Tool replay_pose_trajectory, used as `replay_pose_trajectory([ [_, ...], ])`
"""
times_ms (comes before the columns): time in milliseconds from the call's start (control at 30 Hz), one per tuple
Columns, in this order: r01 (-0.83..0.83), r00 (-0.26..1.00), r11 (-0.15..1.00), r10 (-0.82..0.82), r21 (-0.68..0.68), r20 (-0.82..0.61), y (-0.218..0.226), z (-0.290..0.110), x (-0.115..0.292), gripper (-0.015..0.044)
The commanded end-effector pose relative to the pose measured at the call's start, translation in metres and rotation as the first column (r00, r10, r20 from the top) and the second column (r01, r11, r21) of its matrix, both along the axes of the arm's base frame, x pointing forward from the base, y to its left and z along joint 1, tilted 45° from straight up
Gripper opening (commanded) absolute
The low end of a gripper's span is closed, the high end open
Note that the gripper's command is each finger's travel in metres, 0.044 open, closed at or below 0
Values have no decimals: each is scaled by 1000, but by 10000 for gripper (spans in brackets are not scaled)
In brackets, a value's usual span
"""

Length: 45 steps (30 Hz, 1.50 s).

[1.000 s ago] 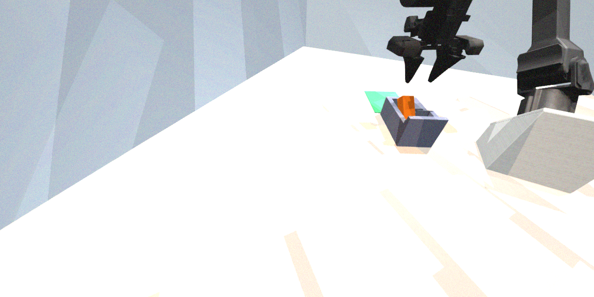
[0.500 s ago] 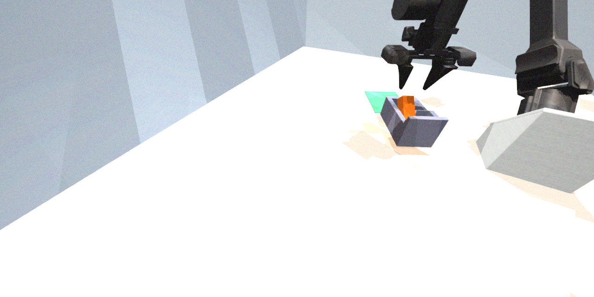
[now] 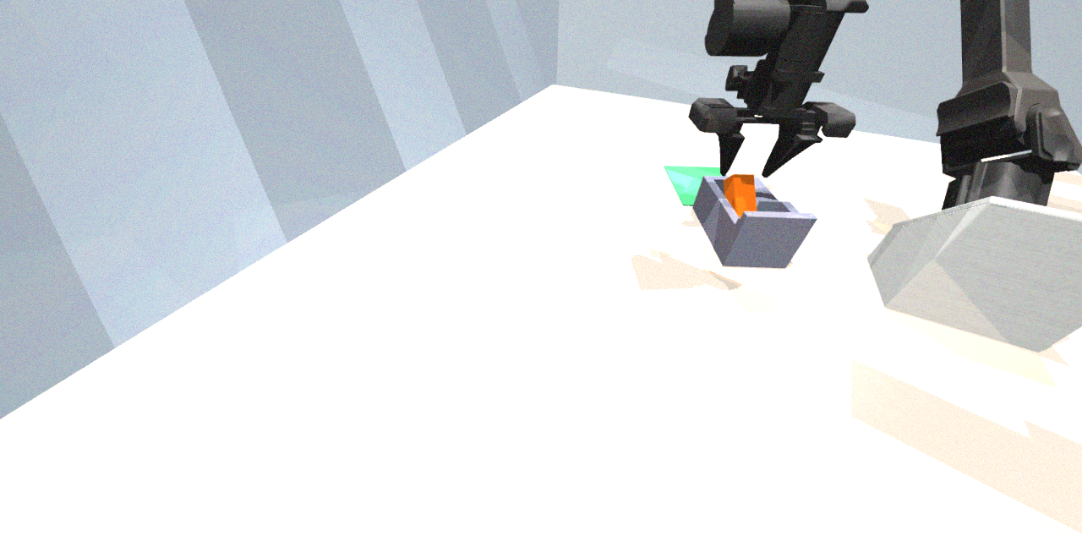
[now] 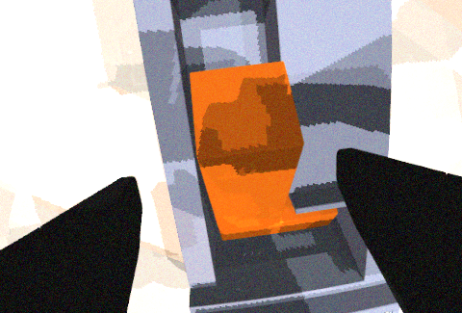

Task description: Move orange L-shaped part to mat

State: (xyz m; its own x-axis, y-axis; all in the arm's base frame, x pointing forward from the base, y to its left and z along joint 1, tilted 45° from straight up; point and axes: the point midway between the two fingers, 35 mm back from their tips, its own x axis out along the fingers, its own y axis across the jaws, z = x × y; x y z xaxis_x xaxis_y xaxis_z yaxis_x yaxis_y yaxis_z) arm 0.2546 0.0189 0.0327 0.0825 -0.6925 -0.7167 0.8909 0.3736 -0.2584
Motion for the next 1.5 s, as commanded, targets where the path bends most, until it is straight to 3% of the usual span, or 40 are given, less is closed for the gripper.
replay_pose_trajectory([
  [0,-1,1000,1000,1,-6,-6,-7,-6,-1,280],
  [633,-1,1000,1000,1,-9,-5,-25,-23,0,280],
  [767,2,1000,1000,-2,-4,-1,-22,-21,1,175],
  [1167,2,1000,1000,-2,-4,-1,-22,-21,1,95],
  [1300,2,1000,1000,-2,-4,-1,-22,-21,1,0],
  [1467,1,1000,1000,-1,-4,-1,-21,-20,1,0],
])
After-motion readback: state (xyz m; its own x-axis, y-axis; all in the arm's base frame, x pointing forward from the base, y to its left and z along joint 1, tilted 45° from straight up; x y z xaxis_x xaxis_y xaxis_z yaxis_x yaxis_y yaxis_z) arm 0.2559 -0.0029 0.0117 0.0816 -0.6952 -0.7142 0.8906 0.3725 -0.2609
